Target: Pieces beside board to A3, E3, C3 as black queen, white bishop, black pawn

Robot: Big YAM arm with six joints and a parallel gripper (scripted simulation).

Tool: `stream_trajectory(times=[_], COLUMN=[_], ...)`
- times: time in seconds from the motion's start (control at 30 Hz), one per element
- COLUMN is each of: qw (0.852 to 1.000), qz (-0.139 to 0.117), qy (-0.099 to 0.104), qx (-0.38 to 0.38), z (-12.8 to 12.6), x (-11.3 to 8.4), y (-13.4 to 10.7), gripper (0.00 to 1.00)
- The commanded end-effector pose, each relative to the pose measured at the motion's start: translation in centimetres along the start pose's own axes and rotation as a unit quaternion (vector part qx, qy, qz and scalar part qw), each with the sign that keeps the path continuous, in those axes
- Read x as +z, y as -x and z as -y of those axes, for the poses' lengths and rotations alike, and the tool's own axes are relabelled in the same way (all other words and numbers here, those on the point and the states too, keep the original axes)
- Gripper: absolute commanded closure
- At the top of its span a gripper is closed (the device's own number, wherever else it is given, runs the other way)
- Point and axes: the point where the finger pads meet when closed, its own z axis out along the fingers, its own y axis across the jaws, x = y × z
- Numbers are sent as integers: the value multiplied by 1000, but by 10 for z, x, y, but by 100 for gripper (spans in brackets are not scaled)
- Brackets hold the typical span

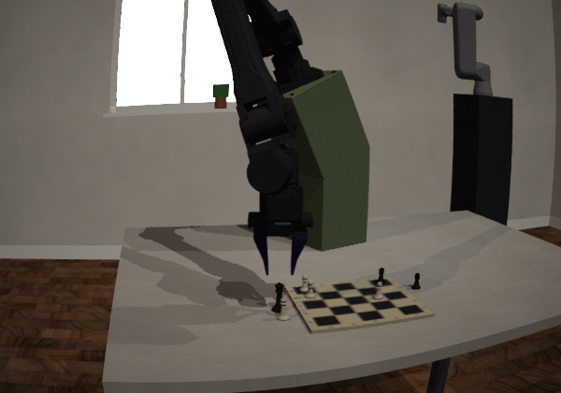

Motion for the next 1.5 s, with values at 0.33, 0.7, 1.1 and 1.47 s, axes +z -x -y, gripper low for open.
stream_trajectory(times=[0.33, 0.7, 1.1, 1.47], qw=[1000, 1000, 1000, 1000], qz=[1, 0, 0, -4], qy=[-1, 0, -1, 0], qx=[1, 0, 0, -1], z=[4, 4, 3, 2], x=[11, 29, 47, 49], y=[-1, -2, -3, -7], gripper=[60, 60, 60, 60])
